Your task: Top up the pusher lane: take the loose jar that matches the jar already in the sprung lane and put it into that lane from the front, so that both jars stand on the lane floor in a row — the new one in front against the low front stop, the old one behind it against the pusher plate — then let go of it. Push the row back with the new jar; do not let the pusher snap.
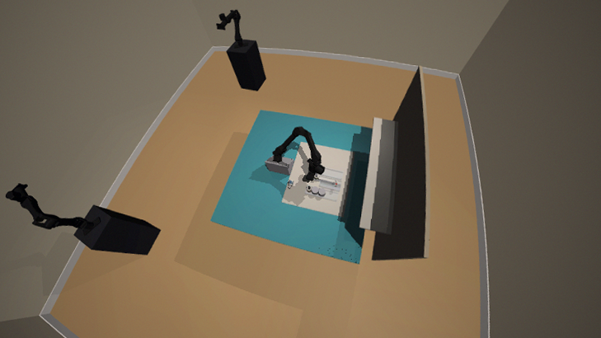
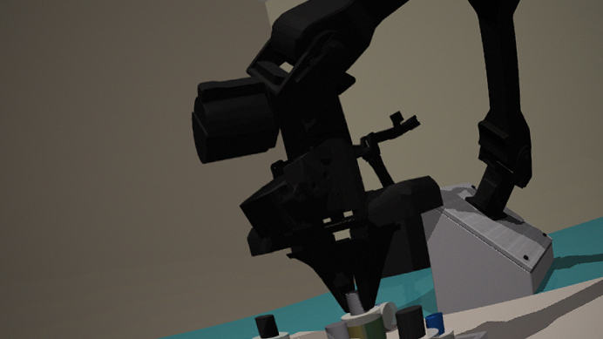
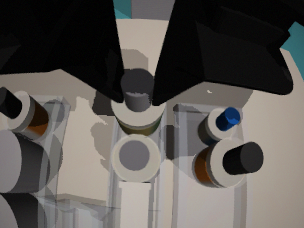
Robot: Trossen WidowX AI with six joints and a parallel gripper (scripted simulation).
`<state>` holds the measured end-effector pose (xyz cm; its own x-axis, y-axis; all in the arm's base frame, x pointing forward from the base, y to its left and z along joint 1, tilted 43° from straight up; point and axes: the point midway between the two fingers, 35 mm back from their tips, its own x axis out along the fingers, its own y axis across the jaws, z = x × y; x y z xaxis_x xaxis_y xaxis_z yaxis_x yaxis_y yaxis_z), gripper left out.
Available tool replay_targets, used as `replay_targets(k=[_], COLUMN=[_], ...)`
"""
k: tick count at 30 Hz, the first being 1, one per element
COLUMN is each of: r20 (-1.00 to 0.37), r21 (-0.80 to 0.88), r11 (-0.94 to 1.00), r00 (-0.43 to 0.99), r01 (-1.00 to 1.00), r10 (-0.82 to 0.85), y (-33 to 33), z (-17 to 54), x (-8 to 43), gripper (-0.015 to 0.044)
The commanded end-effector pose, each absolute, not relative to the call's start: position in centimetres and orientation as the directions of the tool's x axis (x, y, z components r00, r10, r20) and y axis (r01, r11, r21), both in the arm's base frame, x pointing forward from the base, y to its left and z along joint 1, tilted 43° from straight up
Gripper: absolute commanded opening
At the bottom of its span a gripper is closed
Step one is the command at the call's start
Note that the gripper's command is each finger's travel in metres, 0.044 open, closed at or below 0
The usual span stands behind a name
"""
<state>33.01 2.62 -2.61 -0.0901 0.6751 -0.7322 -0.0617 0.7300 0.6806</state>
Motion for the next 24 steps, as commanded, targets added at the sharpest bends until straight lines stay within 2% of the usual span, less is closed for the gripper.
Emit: replay_targets(k=[1, 24], r20=[-0.732, -0.732], r21=[0.681, 0.681], r11=[0.728, 0.728], r00=[-0.063, -0.063], r01=[-0.074, -0.074], r10=[0.678, 0.678], y=[2.46, 2.56], z=[-2.31, -2.41], x=[33.83, 33.97], gripper=[0.0000, 0.0000])
